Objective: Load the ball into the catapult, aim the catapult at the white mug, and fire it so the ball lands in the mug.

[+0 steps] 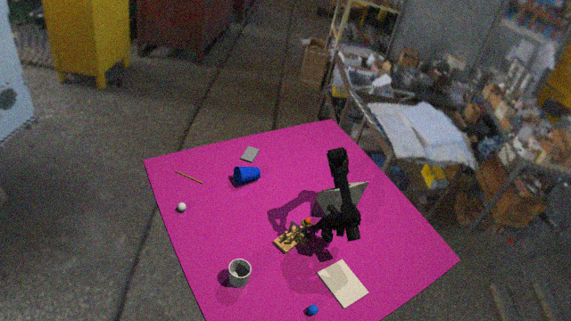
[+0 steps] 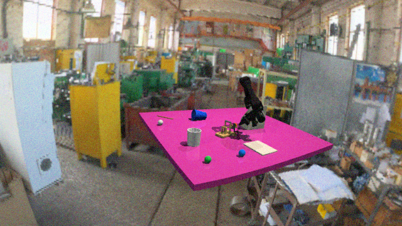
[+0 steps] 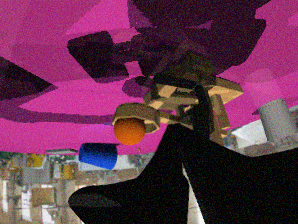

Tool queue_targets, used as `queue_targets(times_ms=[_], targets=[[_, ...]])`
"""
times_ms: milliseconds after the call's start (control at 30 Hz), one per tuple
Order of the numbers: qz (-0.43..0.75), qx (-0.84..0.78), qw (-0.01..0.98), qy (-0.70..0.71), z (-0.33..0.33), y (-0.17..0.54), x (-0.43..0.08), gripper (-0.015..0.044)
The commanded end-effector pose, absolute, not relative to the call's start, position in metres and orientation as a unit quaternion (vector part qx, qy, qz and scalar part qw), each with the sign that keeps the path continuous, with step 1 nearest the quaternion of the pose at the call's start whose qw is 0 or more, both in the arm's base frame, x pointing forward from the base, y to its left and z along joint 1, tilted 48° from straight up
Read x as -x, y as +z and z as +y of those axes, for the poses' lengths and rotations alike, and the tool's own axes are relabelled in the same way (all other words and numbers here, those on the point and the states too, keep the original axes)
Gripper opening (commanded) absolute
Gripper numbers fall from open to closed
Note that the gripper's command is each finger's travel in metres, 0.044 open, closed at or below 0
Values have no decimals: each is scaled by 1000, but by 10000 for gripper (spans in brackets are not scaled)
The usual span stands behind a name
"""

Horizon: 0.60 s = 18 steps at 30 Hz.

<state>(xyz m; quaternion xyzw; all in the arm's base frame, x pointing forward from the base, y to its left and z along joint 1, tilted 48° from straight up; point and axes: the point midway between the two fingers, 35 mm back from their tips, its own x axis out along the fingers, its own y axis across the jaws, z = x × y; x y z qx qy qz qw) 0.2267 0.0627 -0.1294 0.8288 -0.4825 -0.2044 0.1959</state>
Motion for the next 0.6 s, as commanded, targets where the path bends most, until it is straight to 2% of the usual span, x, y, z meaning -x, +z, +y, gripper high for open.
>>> queue_targets(times_ms=[0, 567], targets=[[-482, -827, 204, -206, 54, -136, -225, 0], [-483, -827, 205, -204, 33, -153, -221, 0]])
